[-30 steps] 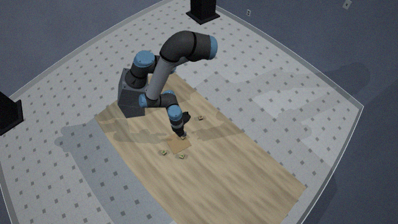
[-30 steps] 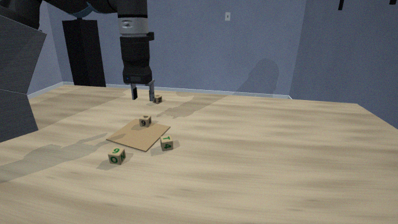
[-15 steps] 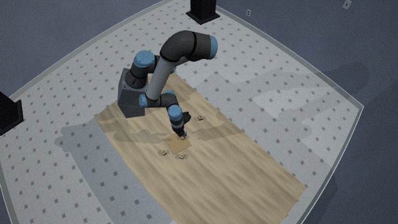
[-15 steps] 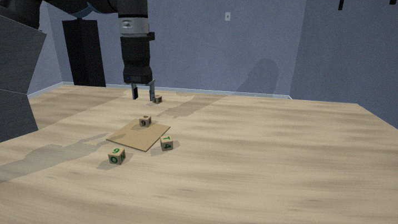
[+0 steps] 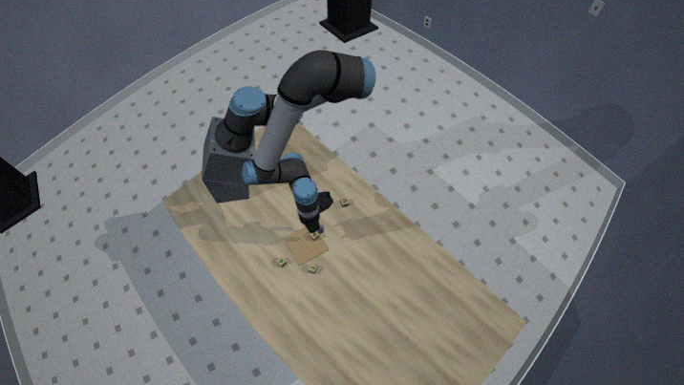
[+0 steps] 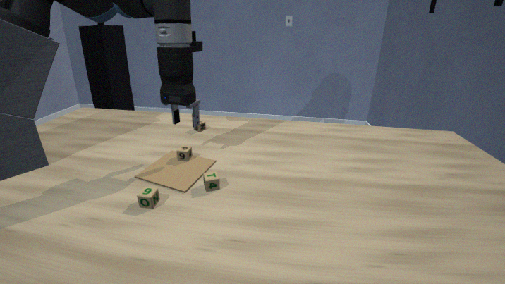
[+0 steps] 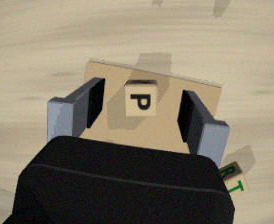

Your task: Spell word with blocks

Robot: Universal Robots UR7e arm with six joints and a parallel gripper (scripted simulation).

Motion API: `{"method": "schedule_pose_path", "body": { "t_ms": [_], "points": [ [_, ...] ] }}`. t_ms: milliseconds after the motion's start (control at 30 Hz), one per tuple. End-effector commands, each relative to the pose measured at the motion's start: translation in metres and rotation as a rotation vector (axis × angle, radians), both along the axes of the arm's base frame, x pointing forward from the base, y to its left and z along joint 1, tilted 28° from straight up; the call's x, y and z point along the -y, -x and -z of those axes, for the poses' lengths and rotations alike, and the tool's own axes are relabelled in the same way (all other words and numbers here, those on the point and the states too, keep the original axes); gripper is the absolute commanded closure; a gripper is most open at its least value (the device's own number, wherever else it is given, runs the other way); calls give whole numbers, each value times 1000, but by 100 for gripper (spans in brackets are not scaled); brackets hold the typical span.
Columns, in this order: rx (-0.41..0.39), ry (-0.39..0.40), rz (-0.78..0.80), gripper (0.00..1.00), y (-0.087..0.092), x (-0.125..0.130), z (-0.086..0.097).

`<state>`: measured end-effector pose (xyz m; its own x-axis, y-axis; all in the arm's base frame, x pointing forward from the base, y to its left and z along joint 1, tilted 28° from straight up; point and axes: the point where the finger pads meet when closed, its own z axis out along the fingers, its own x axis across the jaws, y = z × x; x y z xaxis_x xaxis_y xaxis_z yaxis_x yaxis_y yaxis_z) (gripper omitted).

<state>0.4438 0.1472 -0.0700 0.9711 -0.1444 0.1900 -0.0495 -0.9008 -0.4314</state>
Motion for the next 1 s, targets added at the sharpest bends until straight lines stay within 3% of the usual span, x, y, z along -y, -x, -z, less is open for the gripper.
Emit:
{"method": "schedule_pose_path", "body": {
  "t_ms": [0, 967],
  "points": [
    [-54, -25, 111, 0, -1, -13, -5],
    [-270, -135, 575, 0, 0, -64, -23]
  ]
}}
